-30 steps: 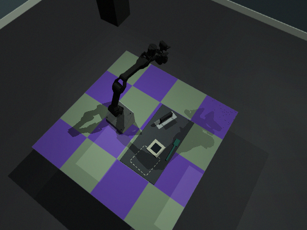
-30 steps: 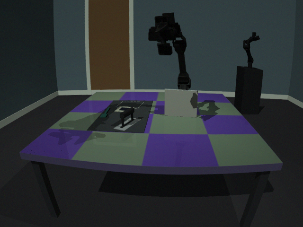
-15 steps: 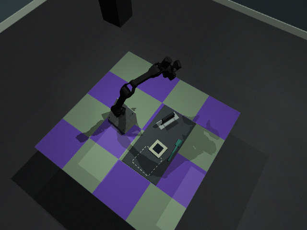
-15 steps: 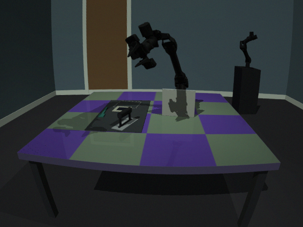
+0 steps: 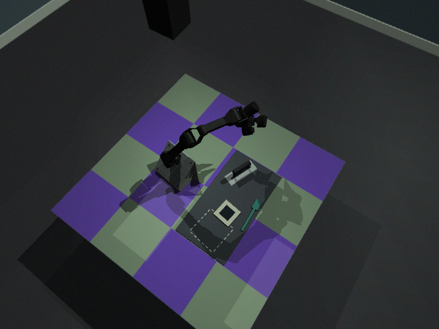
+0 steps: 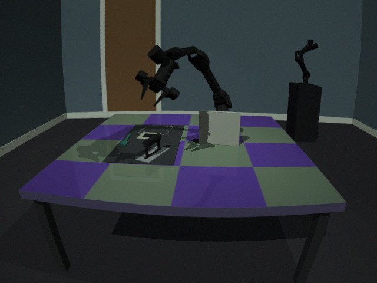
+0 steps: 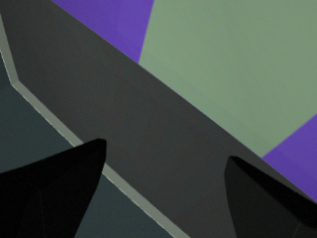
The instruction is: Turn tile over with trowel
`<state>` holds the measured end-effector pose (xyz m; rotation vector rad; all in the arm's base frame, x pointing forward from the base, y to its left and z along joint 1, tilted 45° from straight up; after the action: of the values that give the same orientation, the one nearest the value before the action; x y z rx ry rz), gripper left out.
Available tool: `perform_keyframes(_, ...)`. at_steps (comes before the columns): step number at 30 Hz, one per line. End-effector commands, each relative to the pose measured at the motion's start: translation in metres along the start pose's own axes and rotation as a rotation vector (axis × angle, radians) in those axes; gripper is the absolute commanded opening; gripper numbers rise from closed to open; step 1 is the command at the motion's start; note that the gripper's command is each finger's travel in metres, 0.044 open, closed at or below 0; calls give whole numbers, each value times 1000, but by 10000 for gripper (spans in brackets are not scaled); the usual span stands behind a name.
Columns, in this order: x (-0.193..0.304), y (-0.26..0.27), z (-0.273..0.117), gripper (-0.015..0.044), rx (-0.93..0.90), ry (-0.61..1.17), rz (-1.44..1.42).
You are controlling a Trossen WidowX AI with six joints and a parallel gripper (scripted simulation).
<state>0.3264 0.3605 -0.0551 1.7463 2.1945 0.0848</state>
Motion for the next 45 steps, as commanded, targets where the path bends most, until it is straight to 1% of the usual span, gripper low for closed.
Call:
perform_keyframes(1, -25, 2, 14, 270, 49, -83, 94)
perform_keyframes(12, -98, 1, 49, 270, 185, -317, 346)
perform_keyframes(26, -187, -15, 78, 270, 326, -637, 638)
perform_keyframes(33, -192, -17, 80, 270, 332, -653, 651)
perform_keyframes(45, -201, -25, 96, 270, 331, -654, 651)
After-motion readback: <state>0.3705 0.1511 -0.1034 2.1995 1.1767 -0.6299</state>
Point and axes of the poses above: the point midway between the two fingers, 35 mm back from their tips, its own z axis out along the fingers, its own y axis across the jaws, x = y × z, the point moved 9 cm from there along -z, back along the fingers, and after that the axes turned 6 degrees about z, right-handed, at the moved point
